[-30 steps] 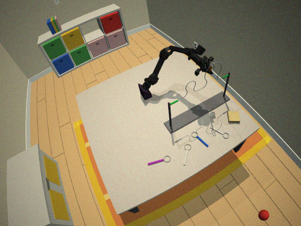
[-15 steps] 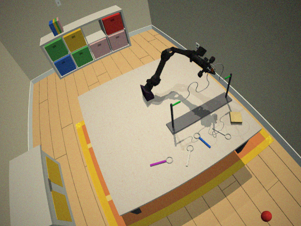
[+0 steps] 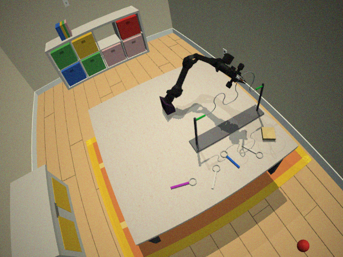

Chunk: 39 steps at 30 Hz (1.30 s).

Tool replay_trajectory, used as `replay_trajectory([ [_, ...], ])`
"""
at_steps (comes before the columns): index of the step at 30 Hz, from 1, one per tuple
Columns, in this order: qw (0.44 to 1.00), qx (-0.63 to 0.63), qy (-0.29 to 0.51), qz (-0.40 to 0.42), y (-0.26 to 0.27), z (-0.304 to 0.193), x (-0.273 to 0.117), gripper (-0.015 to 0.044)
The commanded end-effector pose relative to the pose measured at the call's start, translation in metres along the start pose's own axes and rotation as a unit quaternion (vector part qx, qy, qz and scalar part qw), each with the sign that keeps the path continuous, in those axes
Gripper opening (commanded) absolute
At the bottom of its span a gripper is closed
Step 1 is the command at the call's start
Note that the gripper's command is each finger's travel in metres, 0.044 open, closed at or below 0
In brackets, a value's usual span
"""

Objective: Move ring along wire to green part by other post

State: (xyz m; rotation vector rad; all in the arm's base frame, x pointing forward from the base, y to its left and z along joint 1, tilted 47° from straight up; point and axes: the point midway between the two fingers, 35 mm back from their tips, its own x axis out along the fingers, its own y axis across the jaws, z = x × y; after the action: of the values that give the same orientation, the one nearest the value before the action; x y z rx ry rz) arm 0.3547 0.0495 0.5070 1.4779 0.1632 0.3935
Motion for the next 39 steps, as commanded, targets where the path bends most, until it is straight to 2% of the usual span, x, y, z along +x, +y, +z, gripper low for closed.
replay_trajectory([
  [1,1.0,0.02,-0.004,0.008,0.0,0.0,0.0,-0.015],
  [39,0.966,0.232,-0.032,0.105,0.014,0.004,0.0,-0.015],
])
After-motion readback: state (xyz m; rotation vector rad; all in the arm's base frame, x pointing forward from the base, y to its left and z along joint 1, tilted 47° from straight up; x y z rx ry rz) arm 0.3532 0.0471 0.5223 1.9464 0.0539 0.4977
